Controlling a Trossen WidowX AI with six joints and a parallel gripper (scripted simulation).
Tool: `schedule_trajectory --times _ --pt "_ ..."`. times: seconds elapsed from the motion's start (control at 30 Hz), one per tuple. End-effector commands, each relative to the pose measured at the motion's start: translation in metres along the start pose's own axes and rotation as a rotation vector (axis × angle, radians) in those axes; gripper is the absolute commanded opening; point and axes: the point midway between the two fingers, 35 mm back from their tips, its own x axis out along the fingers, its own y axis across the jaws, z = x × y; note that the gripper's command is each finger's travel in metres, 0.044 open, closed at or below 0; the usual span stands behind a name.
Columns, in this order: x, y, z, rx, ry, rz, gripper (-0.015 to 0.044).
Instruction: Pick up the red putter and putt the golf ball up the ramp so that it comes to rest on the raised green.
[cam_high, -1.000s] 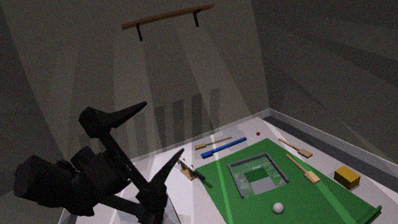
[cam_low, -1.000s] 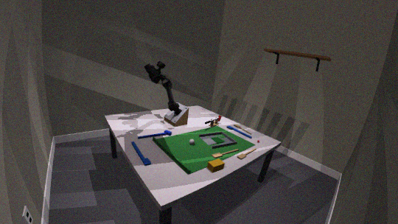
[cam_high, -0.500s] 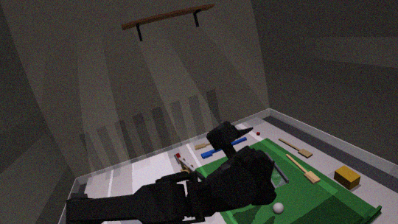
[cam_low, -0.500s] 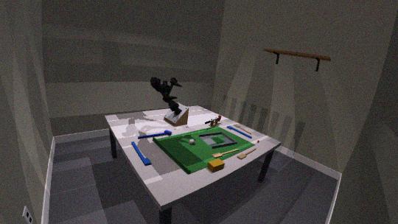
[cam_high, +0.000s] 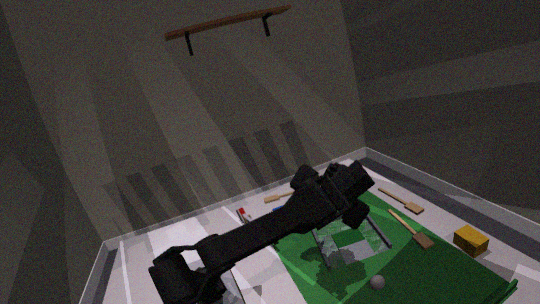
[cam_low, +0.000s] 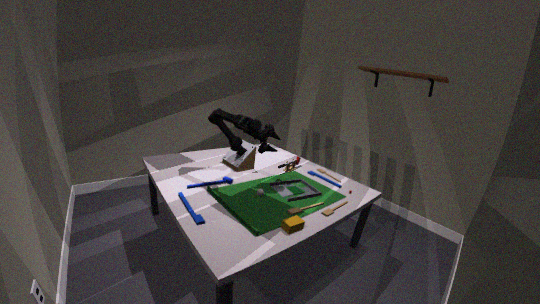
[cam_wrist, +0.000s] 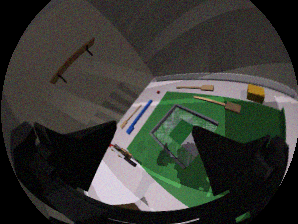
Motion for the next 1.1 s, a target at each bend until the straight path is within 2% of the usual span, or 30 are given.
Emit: schedule_trajectory --times 0.0,0.27,0.53,1.07 --pt "0.057 0.028 -0.035 -0.196 0.21 0.034 0.044" --pt "0.137 0.088 -0.121 -0.65 0.594 0.124 0.044" --pt "0.176 0.127 -0.224 -1.213 0.988 0.244 0.044" --pt "0.182 0.112 -0.25 -1.26 1.021 0.254 0.044"
